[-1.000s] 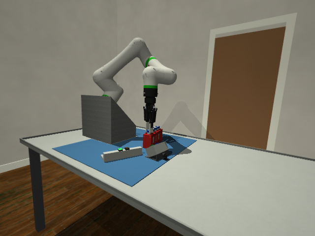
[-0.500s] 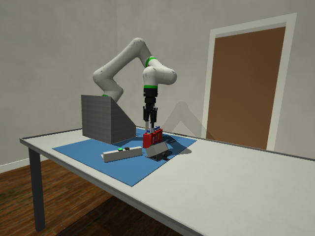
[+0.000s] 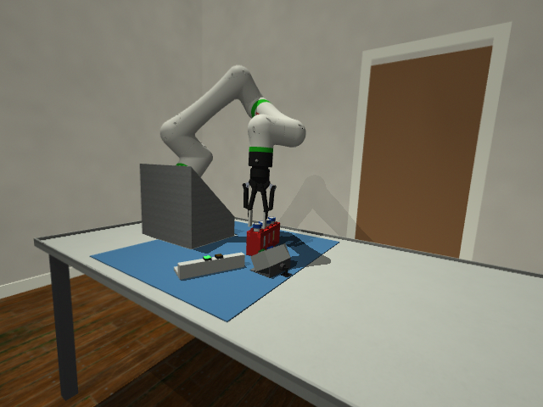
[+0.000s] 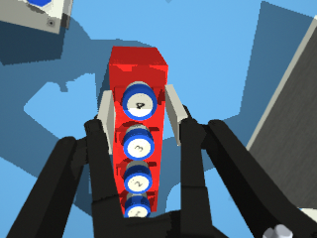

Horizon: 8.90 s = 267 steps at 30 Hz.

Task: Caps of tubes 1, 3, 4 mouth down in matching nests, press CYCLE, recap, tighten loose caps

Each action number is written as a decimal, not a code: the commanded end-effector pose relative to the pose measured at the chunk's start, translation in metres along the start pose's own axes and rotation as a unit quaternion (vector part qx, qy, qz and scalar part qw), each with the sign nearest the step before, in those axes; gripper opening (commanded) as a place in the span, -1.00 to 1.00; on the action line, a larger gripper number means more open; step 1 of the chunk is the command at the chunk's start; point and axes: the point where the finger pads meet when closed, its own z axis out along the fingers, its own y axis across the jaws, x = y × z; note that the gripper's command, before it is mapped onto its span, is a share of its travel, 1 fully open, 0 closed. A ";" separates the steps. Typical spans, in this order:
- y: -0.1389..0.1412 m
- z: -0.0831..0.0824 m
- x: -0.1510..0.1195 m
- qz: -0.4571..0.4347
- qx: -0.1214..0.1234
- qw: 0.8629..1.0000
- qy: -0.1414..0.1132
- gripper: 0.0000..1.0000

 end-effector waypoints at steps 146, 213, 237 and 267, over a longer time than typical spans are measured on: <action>0.000 0.002 0.000 0.316 0.005 0.949 -0.009 -1.00; 0.000 0.002 0.000 0.175 0.006 0.985 -0.009 -1.00; 0.000 -0.010 0.000 0.192 0.006 0.981 -0.009 -0.31; -0.009 -0.046 -0.082 -0.063 0.008 0.998 -0.007 -0.31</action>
